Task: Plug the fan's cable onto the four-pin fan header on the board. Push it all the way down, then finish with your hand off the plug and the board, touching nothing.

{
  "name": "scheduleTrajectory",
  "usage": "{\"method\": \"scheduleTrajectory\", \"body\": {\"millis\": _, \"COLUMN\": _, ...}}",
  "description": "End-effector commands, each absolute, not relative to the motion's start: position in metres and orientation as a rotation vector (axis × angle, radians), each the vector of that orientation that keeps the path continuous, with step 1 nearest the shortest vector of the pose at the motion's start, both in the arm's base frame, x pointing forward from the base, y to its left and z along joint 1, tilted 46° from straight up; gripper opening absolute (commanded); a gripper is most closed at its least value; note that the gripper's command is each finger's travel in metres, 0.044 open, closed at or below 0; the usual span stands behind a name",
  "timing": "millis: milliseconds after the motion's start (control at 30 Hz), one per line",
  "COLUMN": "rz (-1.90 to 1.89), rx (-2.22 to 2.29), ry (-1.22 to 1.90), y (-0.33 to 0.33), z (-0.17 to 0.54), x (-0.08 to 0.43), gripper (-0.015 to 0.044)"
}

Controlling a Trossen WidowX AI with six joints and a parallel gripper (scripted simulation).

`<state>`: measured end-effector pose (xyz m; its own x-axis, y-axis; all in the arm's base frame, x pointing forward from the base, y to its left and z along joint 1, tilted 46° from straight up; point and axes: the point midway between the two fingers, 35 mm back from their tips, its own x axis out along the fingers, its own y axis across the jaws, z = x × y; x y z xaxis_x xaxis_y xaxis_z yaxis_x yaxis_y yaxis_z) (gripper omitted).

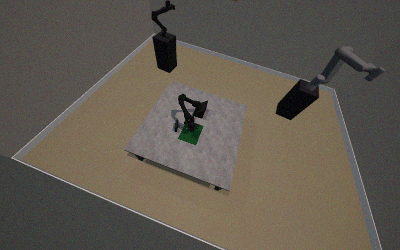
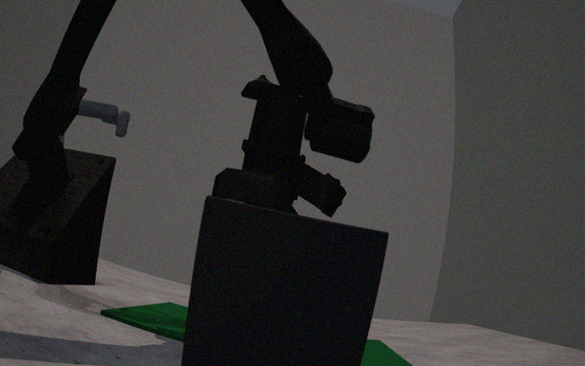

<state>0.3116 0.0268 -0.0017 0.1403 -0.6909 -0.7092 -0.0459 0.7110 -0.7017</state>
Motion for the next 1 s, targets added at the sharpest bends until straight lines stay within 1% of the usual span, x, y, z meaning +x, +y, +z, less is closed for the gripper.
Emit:
{"method": "scheduleTrajectory", "body": {"millis": 0, "rz": -0.617, "rx": -0.555, "ry": 1.313, "y": 0.022, "z": 0.004, "x": 0.313, "gripper": 0.0}}
{"method": "scheduleTrajectory", "body": {"millis": 967, "rz": -1.158, "rx": 0.26, "ry": 0.844, "y": -0.009, "z": 0.035, "x": 0.32, "gripper": 0.0}}
